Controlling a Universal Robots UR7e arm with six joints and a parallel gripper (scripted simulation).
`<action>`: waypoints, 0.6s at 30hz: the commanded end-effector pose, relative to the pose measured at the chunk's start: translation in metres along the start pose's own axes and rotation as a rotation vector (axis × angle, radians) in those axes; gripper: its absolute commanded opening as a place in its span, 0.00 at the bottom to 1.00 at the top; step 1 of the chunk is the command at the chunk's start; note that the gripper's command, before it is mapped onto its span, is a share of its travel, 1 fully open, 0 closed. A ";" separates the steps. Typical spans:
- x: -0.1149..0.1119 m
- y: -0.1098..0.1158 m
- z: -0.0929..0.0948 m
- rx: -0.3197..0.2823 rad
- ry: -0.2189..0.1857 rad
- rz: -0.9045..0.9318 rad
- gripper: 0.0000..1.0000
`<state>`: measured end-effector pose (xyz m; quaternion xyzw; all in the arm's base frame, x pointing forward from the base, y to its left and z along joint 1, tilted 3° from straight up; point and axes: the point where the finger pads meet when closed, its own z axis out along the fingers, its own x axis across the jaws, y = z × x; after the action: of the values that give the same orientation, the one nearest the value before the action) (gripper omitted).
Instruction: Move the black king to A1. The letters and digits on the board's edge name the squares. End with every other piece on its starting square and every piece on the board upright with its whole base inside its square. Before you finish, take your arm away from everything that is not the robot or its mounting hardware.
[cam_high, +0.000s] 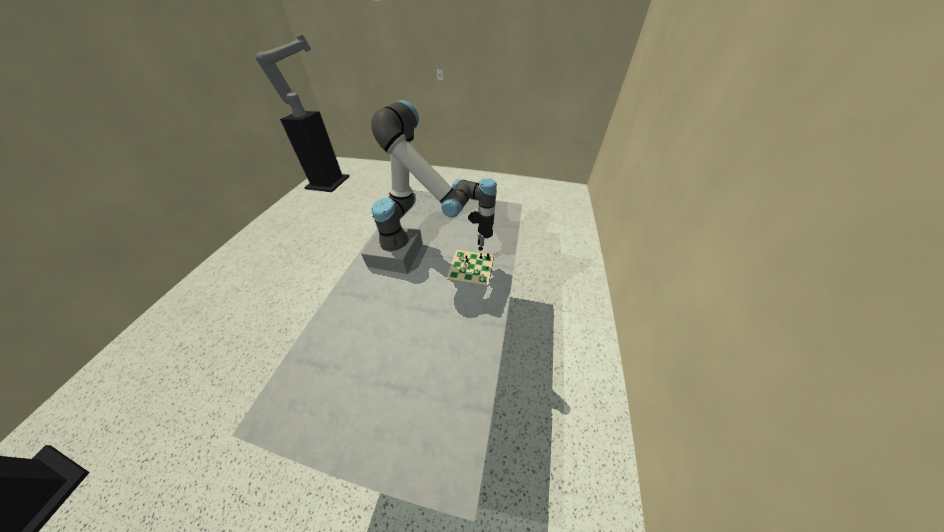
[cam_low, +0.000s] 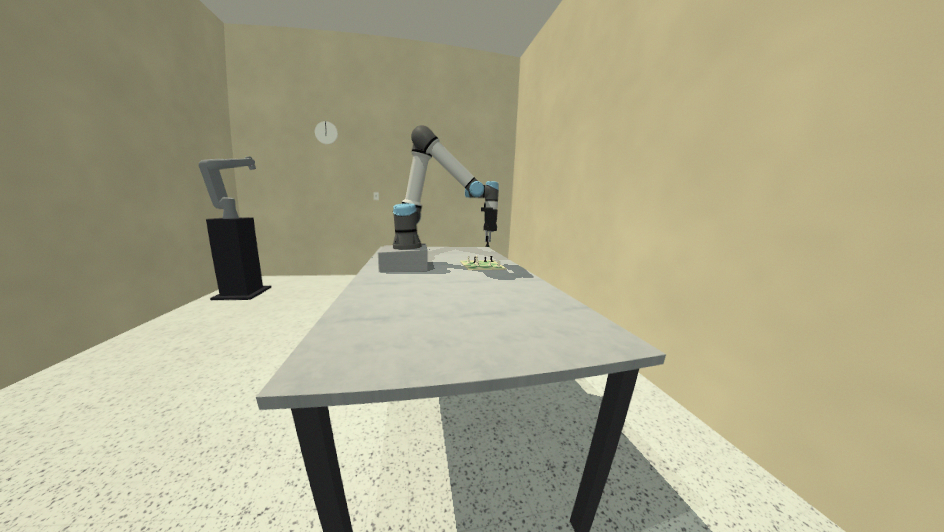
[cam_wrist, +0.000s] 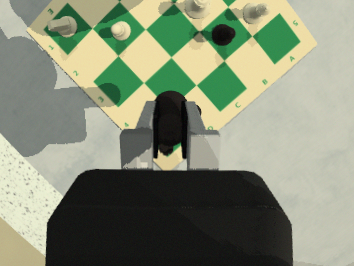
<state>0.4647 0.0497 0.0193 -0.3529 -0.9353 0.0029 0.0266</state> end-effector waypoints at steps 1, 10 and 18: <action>-0.001 0.000 -0.003 0.000 0.001 0.001 0.00; -0.005 -0.043 -0.004 0.002 0.003 0.009 0.00; -0.004 -0.121 -0.005 0.003 0.003 0.023 0.00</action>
<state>0.4315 0.0028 0.0252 -0.3601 -0.9325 0.0032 0.0286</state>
